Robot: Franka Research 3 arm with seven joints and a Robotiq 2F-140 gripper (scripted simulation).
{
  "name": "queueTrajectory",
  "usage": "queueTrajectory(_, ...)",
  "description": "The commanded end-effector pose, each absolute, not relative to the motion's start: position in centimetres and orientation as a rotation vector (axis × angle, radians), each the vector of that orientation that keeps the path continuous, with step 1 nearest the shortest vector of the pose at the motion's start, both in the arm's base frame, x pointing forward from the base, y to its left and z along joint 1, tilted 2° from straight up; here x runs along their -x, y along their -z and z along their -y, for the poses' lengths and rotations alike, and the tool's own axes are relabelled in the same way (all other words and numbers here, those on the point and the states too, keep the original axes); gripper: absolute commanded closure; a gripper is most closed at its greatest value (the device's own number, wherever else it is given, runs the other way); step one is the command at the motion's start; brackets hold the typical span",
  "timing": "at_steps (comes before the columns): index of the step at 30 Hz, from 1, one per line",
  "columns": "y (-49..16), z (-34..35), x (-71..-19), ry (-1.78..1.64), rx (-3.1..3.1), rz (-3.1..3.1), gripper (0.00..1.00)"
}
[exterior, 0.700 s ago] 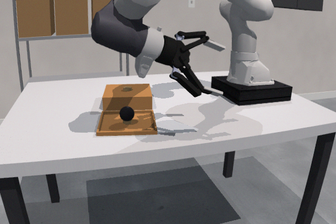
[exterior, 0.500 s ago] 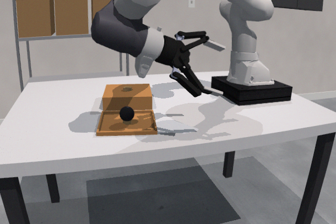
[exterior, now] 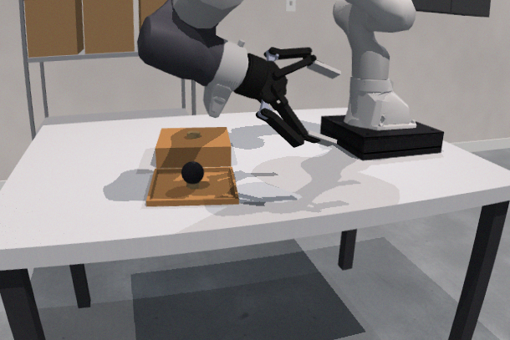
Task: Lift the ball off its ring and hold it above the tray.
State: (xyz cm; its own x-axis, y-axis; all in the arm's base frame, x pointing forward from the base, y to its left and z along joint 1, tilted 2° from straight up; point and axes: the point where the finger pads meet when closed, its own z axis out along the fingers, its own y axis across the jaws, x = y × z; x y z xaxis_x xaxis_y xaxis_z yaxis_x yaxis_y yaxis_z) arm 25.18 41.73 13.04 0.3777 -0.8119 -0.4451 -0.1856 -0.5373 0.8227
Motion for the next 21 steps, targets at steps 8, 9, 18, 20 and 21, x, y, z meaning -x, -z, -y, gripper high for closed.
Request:
queueTrajectory(8, -11.8, -39.5, -31.1, 0.982, -2.264, 0.664, 0.00)
queueTrajectory(9, -11.7, -39.4, -31.5, 0.969, -2.283, 0.651, 0.00)
queueTrajectory(18, -10.9, -38.2, -34.4, 0.864, -2.429, 0.552, 0.00)
queueTrajectory(20, -10.7, -37.9, -35.0, 0.840, -2.460, 0.529, 0.00)
queueTrajectory(21, -10.7, -37.8, -35.3, 0.827, -2.475, 0.517, 0.00)
